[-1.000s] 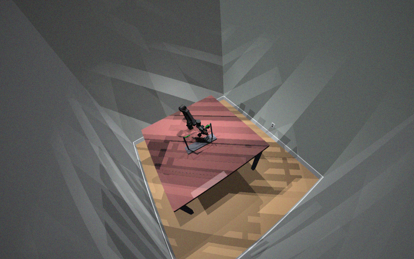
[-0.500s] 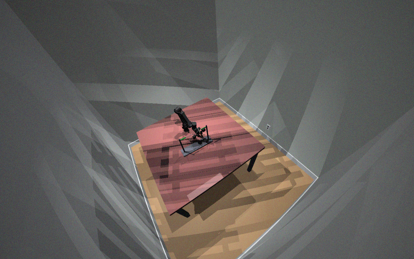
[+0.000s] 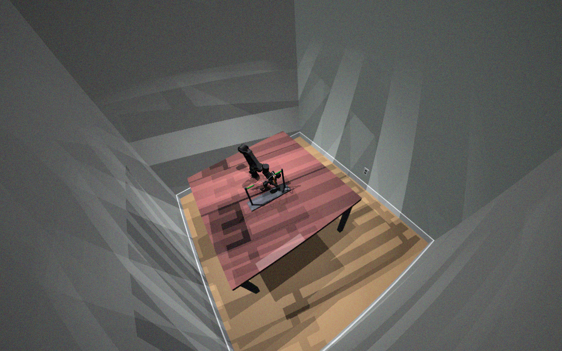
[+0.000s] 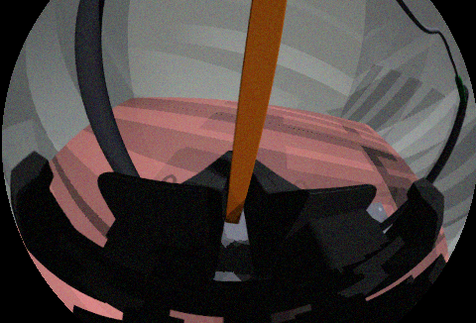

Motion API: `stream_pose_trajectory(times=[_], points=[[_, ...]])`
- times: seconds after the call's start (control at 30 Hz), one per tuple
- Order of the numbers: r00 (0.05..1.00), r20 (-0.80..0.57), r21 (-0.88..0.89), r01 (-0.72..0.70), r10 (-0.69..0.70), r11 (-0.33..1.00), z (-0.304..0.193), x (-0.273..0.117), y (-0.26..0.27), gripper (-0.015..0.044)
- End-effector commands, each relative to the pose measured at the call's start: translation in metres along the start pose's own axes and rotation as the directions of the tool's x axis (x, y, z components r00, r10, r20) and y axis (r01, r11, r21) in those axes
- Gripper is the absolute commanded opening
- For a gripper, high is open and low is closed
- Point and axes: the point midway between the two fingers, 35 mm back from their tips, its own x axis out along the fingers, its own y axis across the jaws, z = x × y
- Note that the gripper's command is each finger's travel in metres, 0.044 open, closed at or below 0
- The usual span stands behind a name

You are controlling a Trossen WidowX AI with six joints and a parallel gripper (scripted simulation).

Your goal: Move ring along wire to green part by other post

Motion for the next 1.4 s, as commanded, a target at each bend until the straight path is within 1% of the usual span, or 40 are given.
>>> stream_pose_trajectory(times=[0.0, 0.93, 1.37], points=[[1.000, -0.002, -0.016, 0.007, -0.007, 1.000, 0.000, 0.000, 0.002, -0.0150], [1.000, -0.003, -0.018, 0.005, -0.005, 1.000, 0.000, 0.003, 0.027, -0.0150], [1.000, -0.003, -0.018, 0.005, -0.005, 1.000, -0.017, 0.007, 0.027, -0.0150]])
